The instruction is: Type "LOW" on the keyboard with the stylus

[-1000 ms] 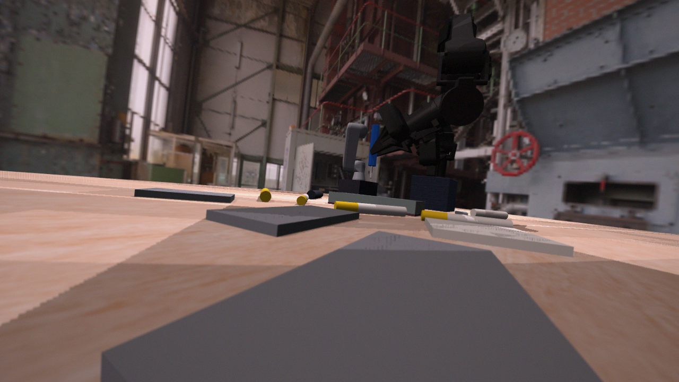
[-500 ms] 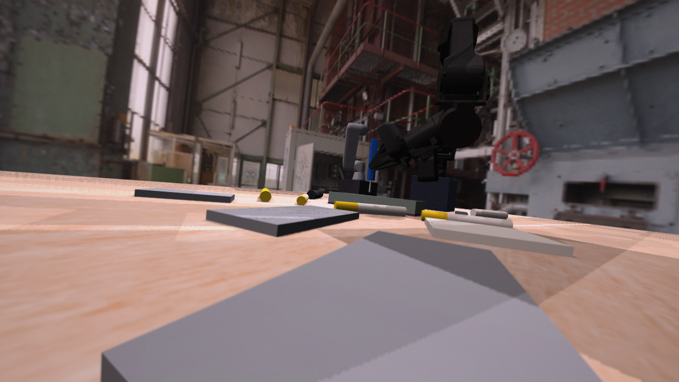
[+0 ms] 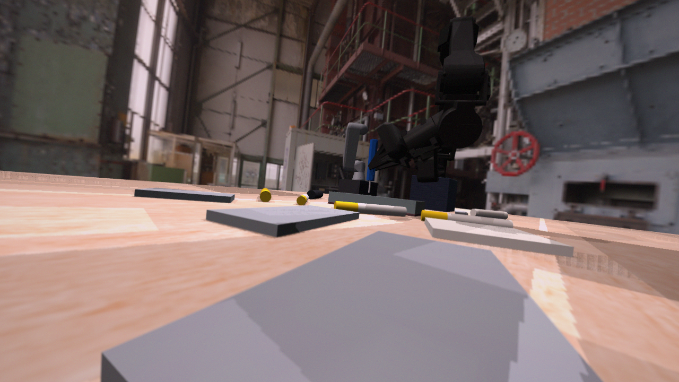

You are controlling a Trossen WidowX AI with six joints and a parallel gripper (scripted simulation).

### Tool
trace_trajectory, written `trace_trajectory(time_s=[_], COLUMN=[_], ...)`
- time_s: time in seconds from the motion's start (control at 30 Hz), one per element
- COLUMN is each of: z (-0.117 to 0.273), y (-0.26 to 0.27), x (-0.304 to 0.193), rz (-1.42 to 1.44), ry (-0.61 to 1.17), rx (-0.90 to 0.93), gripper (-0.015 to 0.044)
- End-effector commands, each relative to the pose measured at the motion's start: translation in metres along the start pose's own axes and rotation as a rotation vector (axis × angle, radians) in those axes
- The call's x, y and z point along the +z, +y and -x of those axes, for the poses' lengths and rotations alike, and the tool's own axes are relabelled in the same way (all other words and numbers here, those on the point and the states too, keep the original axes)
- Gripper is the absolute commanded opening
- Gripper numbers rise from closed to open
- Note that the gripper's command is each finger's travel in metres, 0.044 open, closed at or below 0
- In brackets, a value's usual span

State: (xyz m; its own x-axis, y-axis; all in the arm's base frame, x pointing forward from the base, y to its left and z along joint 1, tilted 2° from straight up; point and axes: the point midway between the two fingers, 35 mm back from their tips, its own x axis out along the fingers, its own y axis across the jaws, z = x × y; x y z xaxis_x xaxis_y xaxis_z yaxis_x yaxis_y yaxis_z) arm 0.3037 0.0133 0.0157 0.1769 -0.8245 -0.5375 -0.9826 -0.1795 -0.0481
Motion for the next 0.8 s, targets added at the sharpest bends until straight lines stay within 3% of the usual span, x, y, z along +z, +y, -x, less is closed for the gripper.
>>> trace_trajectory(time_s=[0.0,0.77], z=[-0.0015,-0.0030], y=[-0.0008,0.0007], x=[0.0022,0.0037], rz=[0.004,0.004], ry=[0.003,0.003], rx=[0.000,0.000], gripper=[0.0081,0.0081])
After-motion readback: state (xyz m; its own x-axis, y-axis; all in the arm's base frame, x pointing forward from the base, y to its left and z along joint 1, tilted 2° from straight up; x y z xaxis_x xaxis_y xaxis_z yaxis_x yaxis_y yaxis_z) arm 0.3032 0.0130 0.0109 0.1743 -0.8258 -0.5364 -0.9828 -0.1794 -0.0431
